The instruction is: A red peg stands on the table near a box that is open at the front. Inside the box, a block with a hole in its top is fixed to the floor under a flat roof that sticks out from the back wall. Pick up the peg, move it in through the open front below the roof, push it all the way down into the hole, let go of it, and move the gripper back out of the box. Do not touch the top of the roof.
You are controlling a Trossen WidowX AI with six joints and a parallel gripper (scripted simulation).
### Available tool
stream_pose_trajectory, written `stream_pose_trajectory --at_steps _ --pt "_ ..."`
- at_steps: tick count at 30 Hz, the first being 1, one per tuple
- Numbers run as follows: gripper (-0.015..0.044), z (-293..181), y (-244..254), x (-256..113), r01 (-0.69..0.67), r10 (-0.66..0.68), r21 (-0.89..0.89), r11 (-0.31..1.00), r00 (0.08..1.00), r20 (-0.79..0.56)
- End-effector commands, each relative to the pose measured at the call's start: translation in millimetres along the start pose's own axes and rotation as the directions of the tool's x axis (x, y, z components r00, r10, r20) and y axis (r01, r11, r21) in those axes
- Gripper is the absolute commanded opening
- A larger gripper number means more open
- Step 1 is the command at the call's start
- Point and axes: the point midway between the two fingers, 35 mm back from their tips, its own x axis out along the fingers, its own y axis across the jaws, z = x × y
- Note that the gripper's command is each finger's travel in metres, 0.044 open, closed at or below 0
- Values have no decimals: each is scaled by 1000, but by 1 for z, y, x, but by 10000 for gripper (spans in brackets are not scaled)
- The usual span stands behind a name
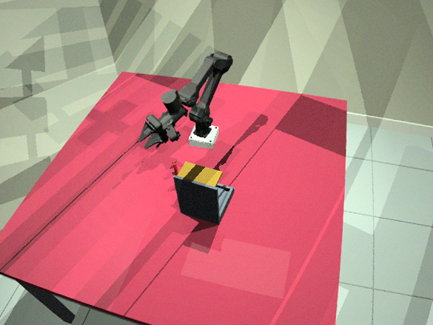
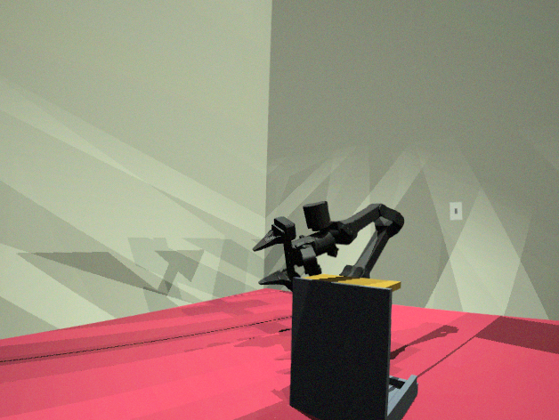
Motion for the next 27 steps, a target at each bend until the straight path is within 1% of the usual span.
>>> stream_pose_trajectory --at_steps 1,7,13,21,27 --pt "440 13 10 1 -47 51 -139 989 998 30" --pt "440 31 23 -1 -83 117 -363 928 990 73" --pt "440 48 36 -5 -87 182 -575 814 977 110" --pt "440 69 53 -13 -39 264 -808 588 953 146" --pt "440 81 65 -20 29 321 -924 382 933 162"
